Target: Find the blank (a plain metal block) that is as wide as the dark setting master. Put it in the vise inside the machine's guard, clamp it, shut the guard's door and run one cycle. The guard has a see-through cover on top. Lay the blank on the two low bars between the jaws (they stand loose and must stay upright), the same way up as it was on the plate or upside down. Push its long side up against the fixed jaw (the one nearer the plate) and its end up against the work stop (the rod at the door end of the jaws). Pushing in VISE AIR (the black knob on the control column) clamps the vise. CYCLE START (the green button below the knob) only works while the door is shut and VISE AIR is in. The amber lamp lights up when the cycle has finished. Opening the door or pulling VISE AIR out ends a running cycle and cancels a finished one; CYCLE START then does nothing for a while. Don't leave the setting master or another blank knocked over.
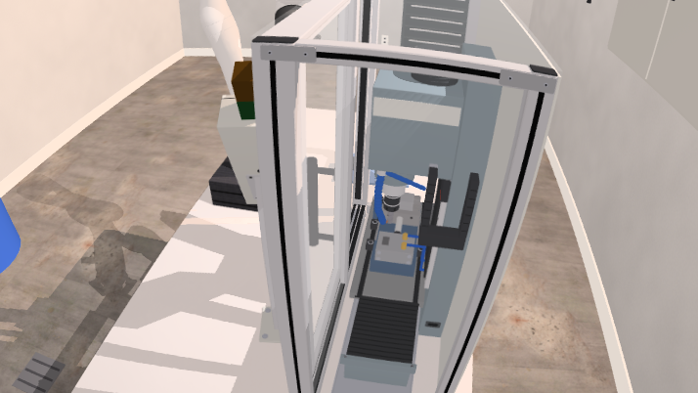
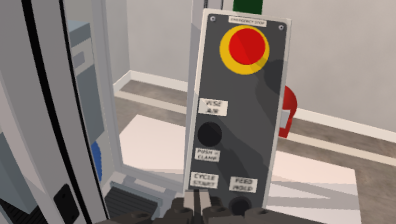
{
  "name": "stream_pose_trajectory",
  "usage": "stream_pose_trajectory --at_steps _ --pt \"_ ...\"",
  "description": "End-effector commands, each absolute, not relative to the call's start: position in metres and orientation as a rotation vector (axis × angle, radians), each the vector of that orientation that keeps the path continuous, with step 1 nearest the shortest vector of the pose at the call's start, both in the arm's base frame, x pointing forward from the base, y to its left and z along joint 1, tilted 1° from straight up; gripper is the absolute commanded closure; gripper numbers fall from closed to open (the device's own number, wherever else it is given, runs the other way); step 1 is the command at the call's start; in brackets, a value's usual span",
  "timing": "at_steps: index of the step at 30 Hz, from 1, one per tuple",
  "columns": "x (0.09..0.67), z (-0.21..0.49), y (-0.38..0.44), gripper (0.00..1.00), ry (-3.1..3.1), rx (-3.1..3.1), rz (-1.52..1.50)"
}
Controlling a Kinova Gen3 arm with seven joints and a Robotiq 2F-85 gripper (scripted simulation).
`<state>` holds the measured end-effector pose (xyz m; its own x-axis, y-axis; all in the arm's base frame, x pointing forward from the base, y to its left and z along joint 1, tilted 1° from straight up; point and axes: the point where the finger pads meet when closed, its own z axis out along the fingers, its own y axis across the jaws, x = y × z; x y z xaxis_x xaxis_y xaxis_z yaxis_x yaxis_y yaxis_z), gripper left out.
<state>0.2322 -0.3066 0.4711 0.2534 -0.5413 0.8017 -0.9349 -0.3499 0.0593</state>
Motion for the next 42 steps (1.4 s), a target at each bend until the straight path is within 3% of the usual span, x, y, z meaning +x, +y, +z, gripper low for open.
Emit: stream_pose_trajectory --at_steps 1,42 --pt "0.233 0.484 -0.313 0.9 -1.396 1.873 0.996" --pt "0.238 0.469 -0.338 0.9 -1.442 1.782 1.032"
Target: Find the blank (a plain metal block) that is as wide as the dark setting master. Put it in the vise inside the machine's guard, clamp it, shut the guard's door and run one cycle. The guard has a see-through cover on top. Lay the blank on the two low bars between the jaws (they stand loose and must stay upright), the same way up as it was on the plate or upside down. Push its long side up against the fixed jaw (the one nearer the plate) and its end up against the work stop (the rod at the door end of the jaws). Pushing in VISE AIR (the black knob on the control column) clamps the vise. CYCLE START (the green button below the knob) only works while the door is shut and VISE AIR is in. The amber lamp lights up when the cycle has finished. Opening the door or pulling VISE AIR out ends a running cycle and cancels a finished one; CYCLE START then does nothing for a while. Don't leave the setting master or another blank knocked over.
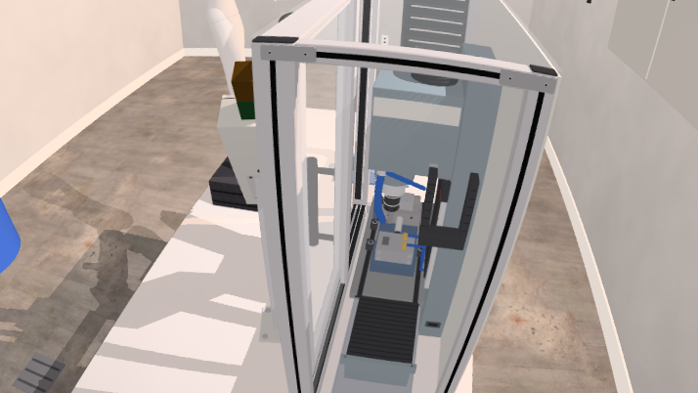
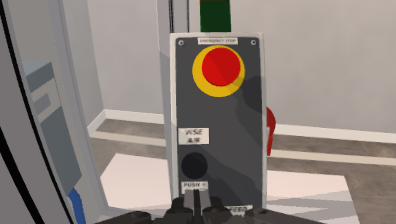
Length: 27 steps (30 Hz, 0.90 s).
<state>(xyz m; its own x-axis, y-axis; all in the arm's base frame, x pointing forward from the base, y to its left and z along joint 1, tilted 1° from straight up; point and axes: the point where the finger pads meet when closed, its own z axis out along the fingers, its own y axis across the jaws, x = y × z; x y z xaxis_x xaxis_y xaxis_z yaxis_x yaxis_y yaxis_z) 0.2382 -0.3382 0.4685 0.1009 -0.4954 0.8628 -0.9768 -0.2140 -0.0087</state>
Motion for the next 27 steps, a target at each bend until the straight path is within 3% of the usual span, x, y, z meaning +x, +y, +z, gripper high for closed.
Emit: stream_pose_trajectory --at_steps 1,27 --pt "0.238 0.469 -0.338 0.9 -1.442 1.782 1.032" --pt "0.25 0.439 -0.389 0.9 -1.442 1.782 1.032"
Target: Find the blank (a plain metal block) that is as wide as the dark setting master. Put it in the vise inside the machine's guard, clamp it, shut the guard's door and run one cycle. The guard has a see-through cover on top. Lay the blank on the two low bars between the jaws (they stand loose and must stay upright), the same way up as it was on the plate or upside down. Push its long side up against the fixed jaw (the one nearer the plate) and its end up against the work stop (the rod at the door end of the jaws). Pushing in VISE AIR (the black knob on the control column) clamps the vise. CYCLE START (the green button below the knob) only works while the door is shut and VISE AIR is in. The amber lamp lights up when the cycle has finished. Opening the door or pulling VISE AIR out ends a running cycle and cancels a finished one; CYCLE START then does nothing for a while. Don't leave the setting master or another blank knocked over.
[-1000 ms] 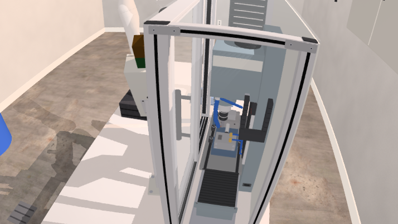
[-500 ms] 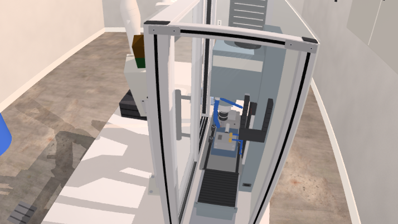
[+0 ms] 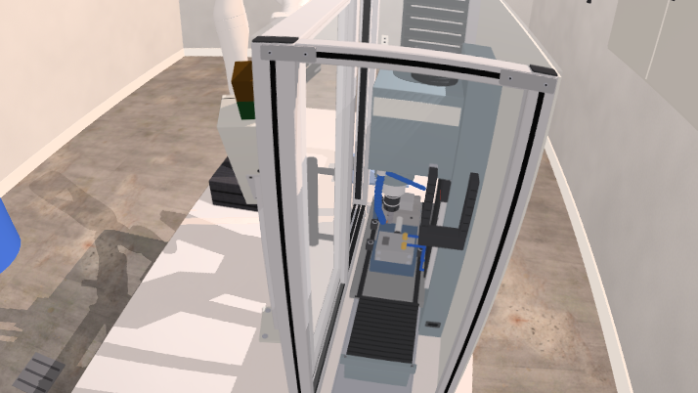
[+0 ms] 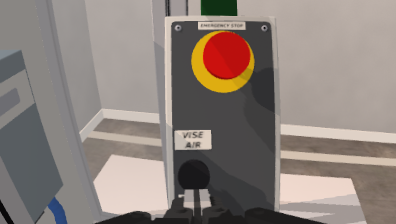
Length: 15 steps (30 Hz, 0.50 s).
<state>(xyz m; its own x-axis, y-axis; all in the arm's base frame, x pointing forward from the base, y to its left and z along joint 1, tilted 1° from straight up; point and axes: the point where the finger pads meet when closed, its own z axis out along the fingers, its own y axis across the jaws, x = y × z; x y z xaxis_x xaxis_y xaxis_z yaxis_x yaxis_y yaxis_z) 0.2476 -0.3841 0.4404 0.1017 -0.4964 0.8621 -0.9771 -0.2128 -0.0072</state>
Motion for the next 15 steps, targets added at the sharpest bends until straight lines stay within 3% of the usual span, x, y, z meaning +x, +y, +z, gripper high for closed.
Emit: stream_pose_trajectory --at_steps 1,15 --pt "0.25 0.439 -0.389 0.9 -1.442 1.782 1.032" --pt "0.253 0.429 -0.406 0.9 -1.442 1.782 1.032"
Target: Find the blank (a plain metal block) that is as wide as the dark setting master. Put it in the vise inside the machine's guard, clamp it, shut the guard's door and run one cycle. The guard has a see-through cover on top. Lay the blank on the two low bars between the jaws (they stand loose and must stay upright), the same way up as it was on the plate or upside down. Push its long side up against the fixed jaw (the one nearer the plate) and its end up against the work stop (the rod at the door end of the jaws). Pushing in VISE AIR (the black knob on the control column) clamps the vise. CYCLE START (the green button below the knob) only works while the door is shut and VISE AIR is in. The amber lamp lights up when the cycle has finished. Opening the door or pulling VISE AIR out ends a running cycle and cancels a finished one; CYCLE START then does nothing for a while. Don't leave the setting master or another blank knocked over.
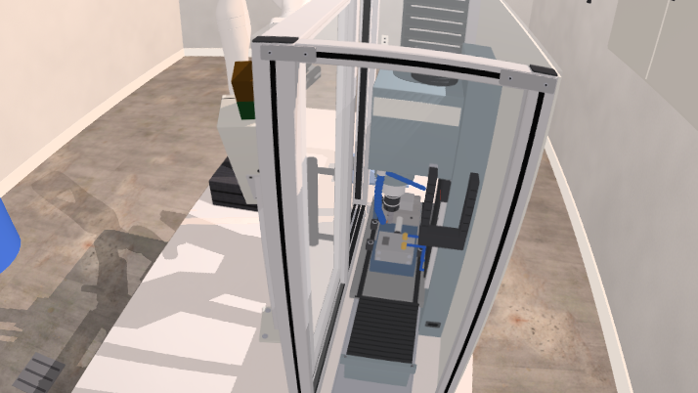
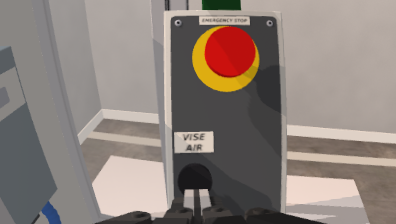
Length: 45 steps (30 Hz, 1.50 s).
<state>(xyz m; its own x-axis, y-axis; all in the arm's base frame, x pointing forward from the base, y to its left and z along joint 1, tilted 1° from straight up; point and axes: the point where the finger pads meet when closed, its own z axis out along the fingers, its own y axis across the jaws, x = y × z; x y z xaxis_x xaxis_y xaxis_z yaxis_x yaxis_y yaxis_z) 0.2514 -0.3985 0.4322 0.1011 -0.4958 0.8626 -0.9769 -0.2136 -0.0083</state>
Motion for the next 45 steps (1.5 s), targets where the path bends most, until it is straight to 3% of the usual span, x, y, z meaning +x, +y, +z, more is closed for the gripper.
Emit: stream_pose_trajectory --at_steps 1,45 --pt "0.253 0.429 -0.406 0.9 -1.442 1.782 1.032" --pt "0.256 0.421 -0.419 0.9 -1.442 1.782 1.032"
